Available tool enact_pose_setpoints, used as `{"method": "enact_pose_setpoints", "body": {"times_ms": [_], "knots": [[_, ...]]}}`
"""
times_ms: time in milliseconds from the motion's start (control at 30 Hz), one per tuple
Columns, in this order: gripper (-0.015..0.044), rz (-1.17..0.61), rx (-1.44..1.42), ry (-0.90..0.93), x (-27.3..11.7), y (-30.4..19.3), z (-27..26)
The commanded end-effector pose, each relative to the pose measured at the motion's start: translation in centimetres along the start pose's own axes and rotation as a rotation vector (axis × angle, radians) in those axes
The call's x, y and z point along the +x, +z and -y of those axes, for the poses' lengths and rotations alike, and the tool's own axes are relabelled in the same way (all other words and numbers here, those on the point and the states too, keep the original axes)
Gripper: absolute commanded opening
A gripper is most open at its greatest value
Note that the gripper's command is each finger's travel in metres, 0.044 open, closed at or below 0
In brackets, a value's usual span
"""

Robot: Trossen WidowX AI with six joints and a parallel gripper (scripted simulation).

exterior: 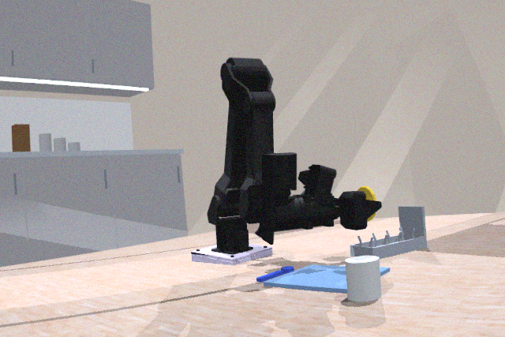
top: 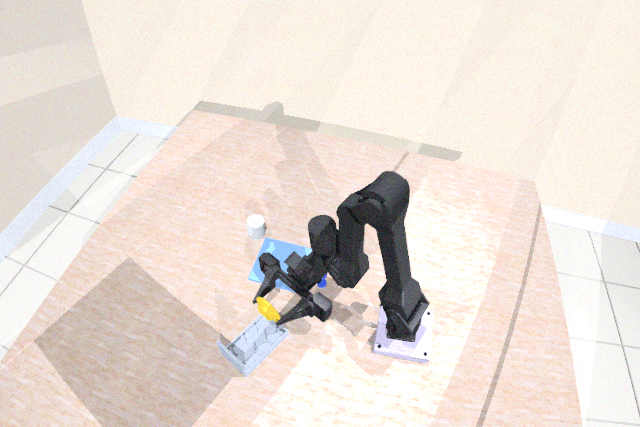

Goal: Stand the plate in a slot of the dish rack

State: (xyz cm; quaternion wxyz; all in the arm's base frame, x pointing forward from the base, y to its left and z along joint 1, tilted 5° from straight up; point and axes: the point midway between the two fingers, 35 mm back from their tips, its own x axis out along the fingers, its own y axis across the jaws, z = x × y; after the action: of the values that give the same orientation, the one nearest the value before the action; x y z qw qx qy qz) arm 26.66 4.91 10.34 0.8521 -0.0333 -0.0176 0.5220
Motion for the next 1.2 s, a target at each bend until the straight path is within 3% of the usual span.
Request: {"method": "enact_pose_setpoints", "body": {"times_ms": [0, 733, 1167], "knots": [[0.0000, 0.003, -0.022, 0.012, -0.1, 0.1, -0.4], [0.0000, -0.023, -0.023, 0.019, 1.5, -4.8, -0.2], [0.0000, -0.023, -0.009, 0.019, 1.4, -4.6, -0.4]]}}
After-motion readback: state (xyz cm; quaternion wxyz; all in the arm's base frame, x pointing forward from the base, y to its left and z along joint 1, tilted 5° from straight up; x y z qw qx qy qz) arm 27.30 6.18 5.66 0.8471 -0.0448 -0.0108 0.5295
